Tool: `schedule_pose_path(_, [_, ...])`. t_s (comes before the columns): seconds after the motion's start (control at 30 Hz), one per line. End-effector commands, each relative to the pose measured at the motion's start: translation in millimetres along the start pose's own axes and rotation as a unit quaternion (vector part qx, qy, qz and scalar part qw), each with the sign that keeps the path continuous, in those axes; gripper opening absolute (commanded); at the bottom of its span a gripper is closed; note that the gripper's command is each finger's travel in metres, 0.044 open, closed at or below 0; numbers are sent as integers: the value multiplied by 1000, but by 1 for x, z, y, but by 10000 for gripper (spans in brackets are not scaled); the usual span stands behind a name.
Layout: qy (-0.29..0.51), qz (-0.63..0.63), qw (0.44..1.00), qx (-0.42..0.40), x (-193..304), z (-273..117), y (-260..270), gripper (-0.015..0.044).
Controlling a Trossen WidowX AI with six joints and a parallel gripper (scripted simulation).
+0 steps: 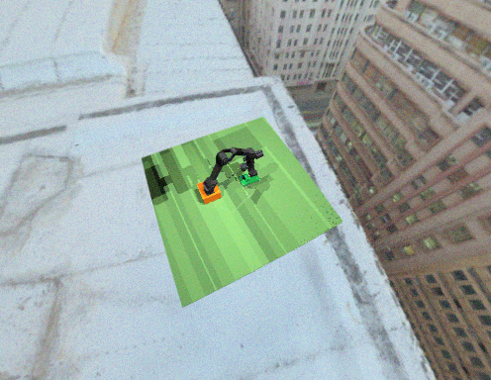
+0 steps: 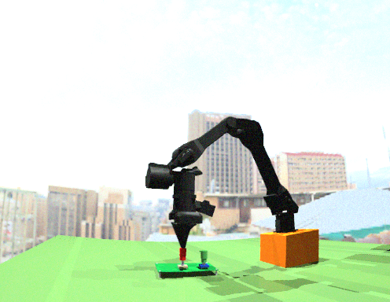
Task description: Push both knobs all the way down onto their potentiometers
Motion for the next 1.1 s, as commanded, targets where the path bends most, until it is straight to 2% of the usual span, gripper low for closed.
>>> schedule_pose_path(0.0, [1,-2,1000,2,0,0,0,0])
schedule_pose_path(1.07, [1,-2,1000,2,0,5,0,0])
Point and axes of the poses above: the point midway between the two fingers, 35 mm back from their tips, its own z axis out along the fingers, its own y axis across the jaws, x = y × z, the point moved 10 cm from there along -z, back along the fingers, and after that the axes turned 2 degrees about z, right-handed, at the moved point
